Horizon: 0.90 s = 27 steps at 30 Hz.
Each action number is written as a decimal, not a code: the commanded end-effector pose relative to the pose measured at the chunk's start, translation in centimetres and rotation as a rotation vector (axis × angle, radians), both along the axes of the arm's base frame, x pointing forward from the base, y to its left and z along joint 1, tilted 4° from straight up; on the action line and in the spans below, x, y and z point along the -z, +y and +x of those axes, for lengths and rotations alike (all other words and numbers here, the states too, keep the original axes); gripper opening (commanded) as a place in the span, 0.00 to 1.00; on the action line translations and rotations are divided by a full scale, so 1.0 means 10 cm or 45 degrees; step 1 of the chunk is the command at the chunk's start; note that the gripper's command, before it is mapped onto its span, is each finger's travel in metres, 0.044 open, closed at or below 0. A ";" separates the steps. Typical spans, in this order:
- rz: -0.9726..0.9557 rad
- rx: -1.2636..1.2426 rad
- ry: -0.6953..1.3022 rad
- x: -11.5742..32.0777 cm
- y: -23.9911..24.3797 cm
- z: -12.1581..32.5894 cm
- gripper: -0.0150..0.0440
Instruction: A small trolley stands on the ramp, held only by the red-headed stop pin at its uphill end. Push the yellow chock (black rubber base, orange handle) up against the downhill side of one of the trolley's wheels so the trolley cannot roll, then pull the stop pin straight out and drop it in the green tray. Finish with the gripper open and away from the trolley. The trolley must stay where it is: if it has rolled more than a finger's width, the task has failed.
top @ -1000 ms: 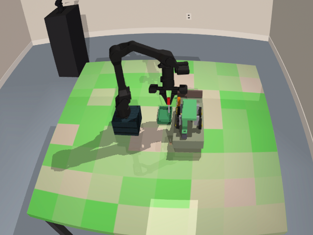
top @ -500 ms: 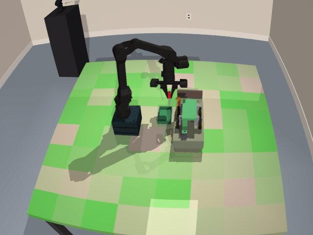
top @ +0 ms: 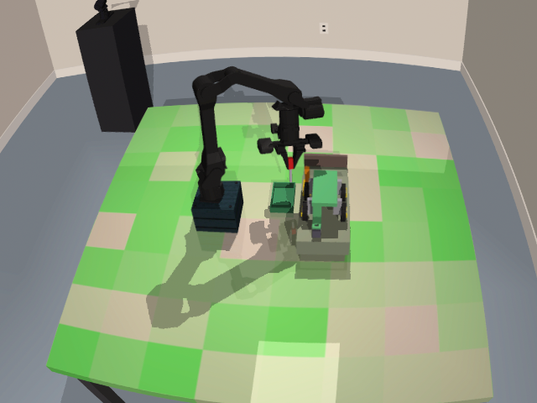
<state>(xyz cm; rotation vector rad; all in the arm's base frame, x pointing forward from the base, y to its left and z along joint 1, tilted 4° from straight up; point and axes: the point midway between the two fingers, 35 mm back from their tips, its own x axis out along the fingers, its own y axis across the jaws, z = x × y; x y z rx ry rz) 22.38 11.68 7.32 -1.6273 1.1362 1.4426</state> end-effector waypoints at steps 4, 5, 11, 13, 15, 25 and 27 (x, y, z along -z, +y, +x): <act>0.062 -0.263 0.024 -0.03 -0.01 0.00 0.25; 0.068 -0.301 0.029 -0.03 -0.01 0.00 0.25; 0.107 -0.529 0.061 -0.03 -0.03 0.01 0.25; 0.120 -0.605 0.070 -0.03 -0.03 0.01 0.25; 0.133 -0.681 0.080 -0.03 -0.03 0.01 0.25; 0.198 -1.064 0.113 -0.03 -0.05 0.01 0.25; 0.210 -1.141 0.117 -0.03 -0.06 0.01 0.25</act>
